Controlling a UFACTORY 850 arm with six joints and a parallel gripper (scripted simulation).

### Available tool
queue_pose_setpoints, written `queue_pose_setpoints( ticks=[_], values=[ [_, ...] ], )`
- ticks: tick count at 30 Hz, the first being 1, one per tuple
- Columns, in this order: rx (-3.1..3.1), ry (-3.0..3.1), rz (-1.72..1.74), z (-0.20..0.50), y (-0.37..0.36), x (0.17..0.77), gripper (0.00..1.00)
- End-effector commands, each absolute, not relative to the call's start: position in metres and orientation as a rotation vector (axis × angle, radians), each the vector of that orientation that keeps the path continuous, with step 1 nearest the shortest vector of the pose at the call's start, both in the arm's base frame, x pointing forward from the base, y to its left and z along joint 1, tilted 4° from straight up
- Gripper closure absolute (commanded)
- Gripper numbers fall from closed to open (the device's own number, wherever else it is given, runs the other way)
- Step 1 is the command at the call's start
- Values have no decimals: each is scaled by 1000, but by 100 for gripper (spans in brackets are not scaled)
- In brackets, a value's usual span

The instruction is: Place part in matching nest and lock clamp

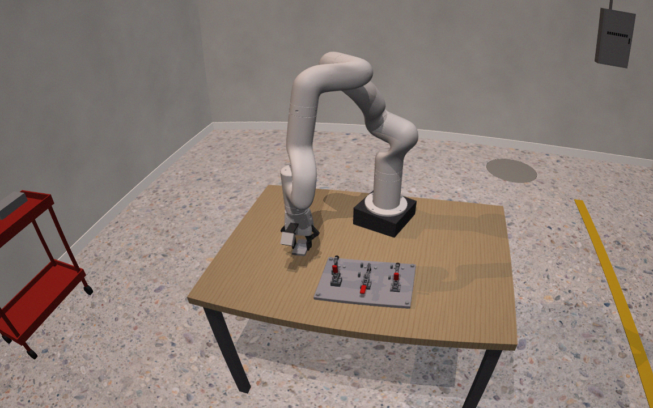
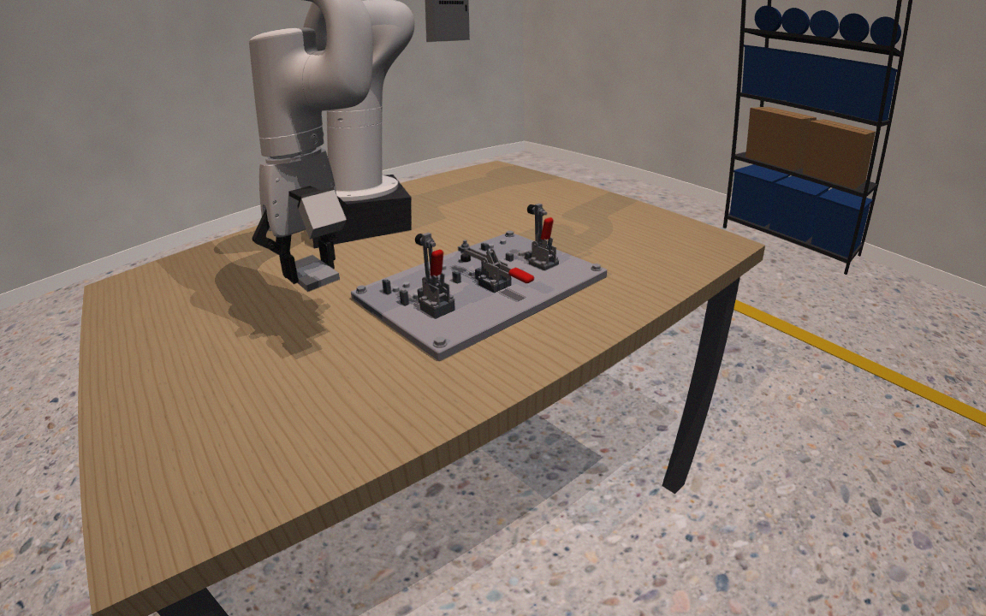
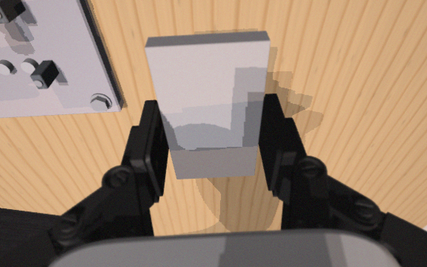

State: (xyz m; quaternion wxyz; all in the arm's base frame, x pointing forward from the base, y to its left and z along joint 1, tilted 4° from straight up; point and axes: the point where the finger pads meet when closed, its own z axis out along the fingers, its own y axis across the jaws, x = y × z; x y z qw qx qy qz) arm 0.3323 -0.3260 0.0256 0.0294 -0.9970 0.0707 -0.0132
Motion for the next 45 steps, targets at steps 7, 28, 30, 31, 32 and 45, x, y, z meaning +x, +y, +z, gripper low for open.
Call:
queue_pose_setpoints(
  ticks=[7,28,30,31,32,45],
  values=[
    [-3076,218,-43,24,-326,331,100],
    [-3076,218,-43,24,-326,331,100],
    [-3076,218,-43,24,-326,331,100],
    [-3076,218,-43,24,-326,331,100],
    [-3076,218,-43,24,-326,331,100],
    [-3076,218,-43,25,-308,333,100]
  ],
)
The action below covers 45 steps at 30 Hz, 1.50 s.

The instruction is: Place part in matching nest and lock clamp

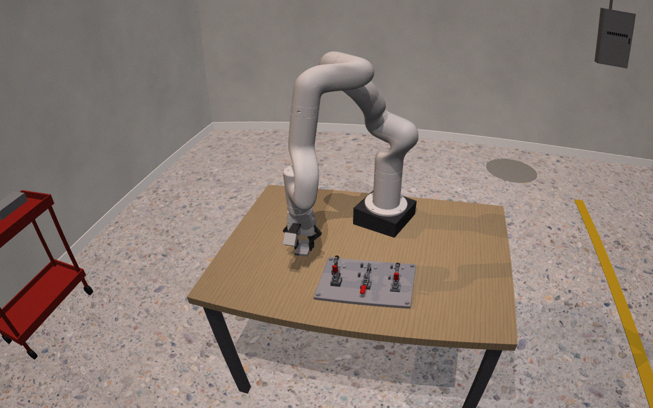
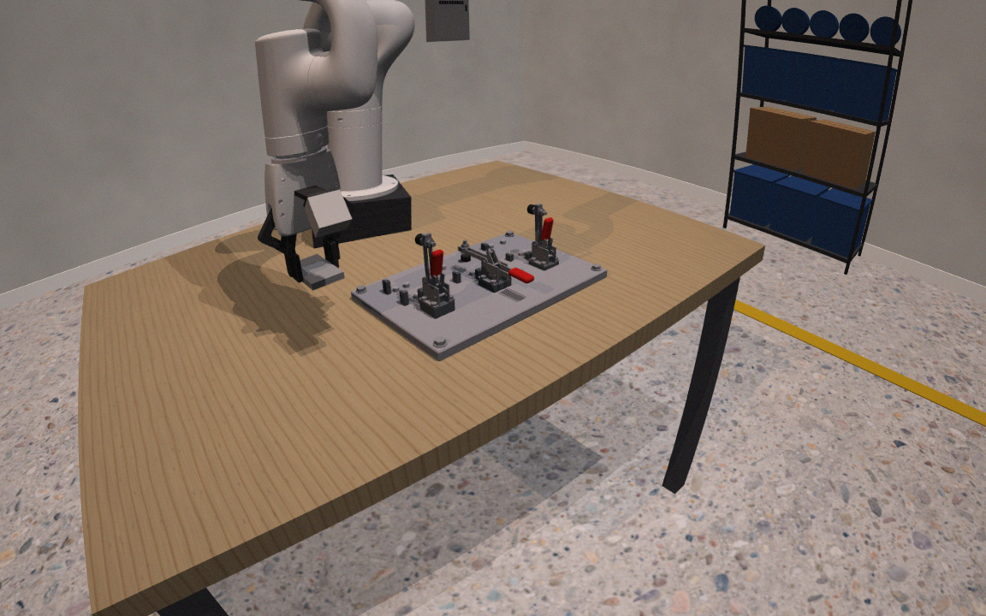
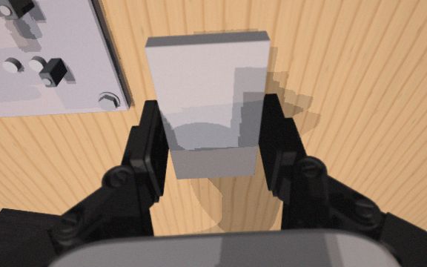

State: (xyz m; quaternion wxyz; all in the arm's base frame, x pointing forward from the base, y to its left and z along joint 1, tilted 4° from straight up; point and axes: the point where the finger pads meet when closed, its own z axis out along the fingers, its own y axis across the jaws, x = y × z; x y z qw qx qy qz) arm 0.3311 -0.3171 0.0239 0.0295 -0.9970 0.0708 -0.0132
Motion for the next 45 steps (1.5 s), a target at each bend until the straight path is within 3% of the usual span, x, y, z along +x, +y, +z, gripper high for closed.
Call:
queue_pose_setpoints(
  ticks=[1,45],
  values=[
    [-3076,218,-43,25,-308,333,100],
    [-3076,218,-43,36,20,382,100]
  ],
)
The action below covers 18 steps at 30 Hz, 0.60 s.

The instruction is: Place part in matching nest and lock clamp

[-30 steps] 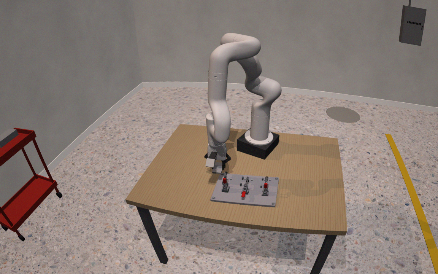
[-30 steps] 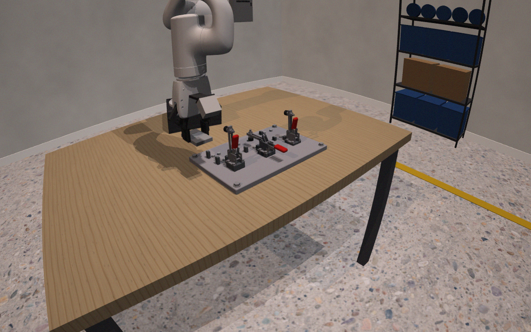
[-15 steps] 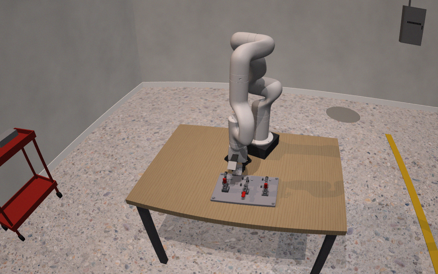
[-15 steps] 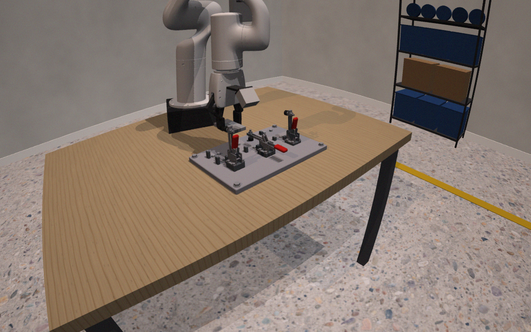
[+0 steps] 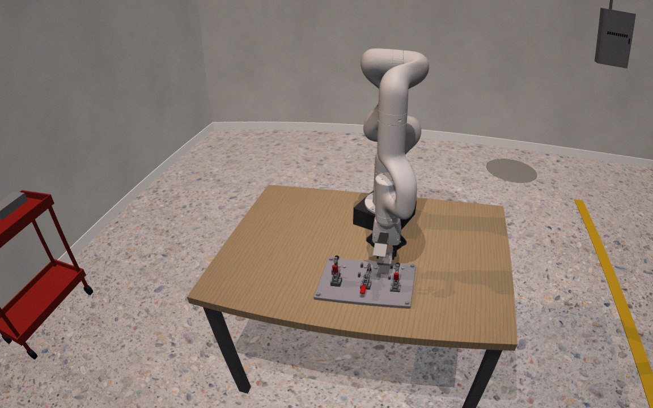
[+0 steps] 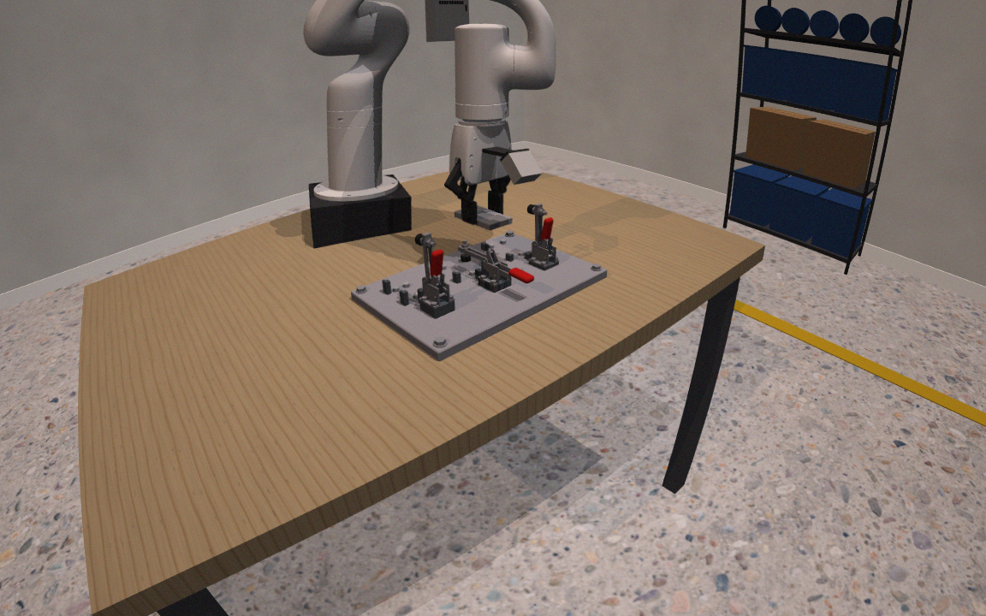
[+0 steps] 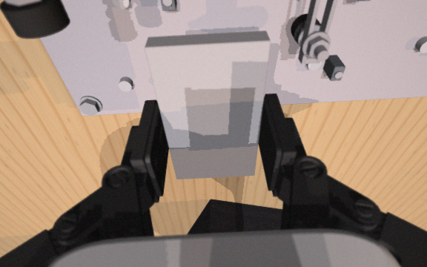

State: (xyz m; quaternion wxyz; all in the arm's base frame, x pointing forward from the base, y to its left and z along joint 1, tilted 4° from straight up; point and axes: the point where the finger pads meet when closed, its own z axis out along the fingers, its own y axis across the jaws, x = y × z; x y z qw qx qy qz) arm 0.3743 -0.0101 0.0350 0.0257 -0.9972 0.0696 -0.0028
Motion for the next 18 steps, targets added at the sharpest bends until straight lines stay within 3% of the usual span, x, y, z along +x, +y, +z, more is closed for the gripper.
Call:
queue_pose_setpoints(
  ticks=[1,18],
  values=[
    [-3076,218,-43,36,24,382,100],
    [-3076,218,-43,37,43,385,100]
  ],
)
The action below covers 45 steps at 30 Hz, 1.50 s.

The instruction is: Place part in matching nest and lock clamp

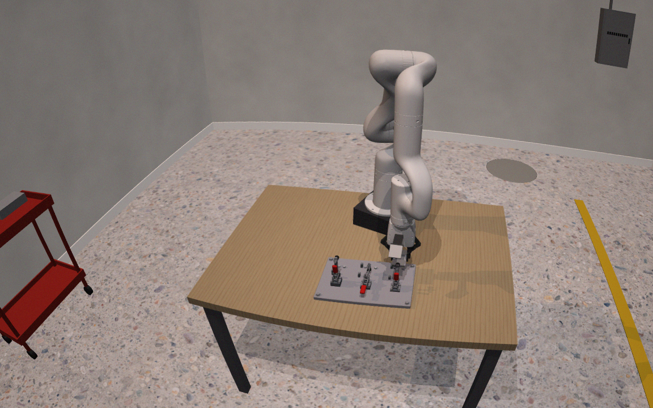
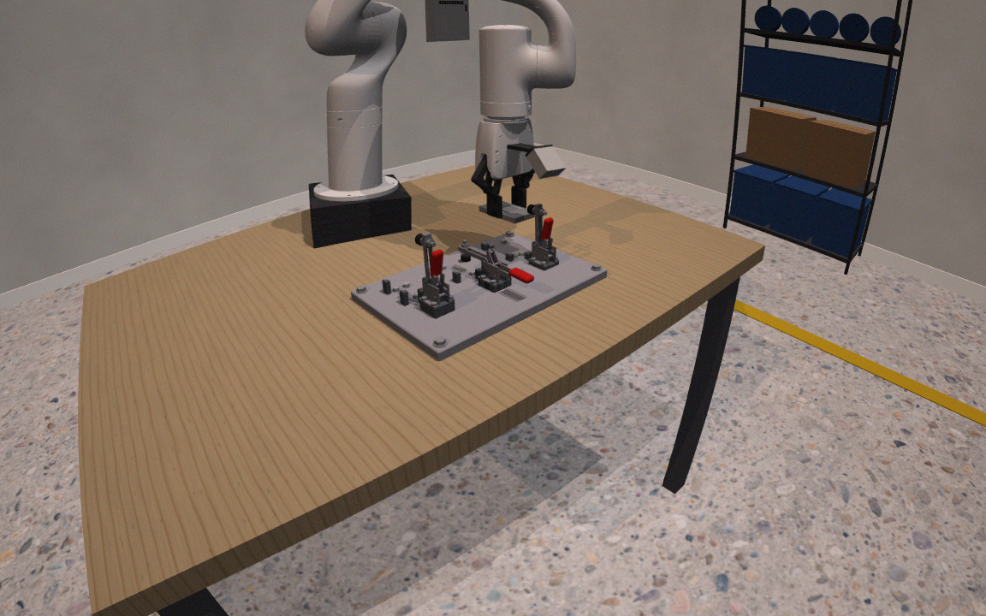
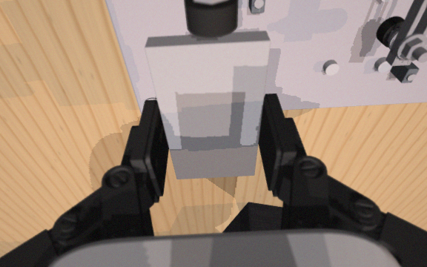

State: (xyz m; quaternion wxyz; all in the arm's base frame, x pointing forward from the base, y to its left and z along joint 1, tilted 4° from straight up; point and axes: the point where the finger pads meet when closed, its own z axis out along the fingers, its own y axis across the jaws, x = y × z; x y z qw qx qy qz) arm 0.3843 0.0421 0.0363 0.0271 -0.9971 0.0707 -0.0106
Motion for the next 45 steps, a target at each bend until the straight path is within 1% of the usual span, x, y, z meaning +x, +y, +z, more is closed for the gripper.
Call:
queue_pose_setpoints(
  ticks=[1,45],
  values=[
    [-3076,218,-43,37,43,385,100],
    [-3075,218,-43,31,44,386,100]
  ],
)
